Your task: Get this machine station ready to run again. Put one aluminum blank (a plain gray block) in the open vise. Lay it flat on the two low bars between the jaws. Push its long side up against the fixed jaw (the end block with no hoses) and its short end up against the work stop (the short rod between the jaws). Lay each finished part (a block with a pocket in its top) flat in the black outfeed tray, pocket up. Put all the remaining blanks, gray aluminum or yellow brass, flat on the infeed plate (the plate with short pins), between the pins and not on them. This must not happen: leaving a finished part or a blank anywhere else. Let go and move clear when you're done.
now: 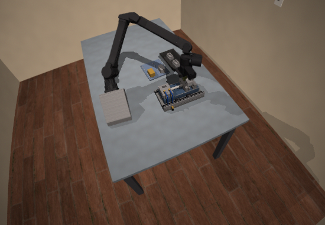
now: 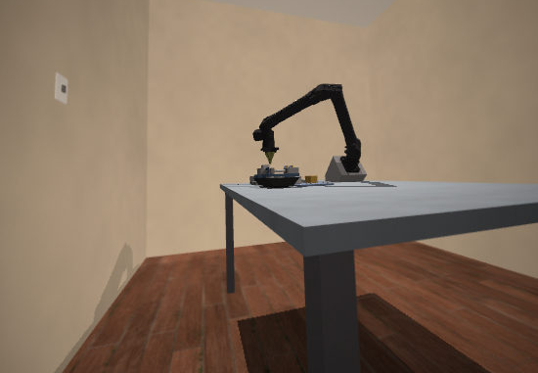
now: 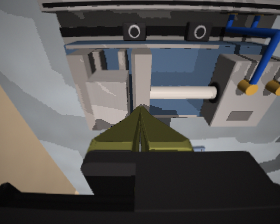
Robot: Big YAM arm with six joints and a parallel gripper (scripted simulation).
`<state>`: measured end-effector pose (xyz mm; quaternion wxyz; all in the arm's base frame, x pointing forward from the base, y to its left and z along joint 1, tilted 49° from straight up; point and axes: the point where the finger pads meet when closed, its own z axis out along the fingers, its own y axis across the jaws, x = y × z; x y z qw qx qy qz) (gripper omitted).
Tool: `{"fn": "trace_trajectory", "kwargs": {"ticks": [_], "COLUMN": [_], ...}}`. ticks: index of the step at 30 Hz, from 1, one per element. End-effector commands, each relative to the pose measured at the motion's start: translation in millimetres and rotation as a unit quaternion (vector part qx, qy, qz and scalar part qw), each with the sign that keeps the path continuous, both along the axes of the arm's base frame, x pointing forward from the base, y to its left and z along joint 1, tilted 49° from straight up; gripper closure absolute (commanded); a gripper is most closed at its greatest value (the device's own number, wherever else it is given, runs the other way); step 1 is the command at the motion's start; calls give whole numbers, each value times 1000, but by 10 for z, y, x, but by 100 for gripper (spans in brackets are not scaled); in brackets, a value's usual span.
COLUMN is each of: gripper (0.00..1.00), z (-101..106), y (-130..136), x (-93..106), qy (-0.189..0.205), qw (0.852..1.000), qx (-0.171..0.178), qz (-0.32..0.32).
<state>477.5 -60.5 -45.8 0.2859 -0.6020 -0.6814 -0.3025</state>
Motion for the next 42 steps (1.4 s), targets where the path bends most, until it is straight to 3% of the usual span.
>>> {"fn": "trace_trajectory", "kwargs": {"ticks": [1, 25, 42], "gripper": [100, 100, 100], "z": [8, -13, -114], "y": [67, 80, 170], "x": [173, 162, 36], "qy": [-9, -9, 3], "qw": [1000, 1000, 1000], "qx": [-3, -3, 2], "qz": [10, 9, 8]}}
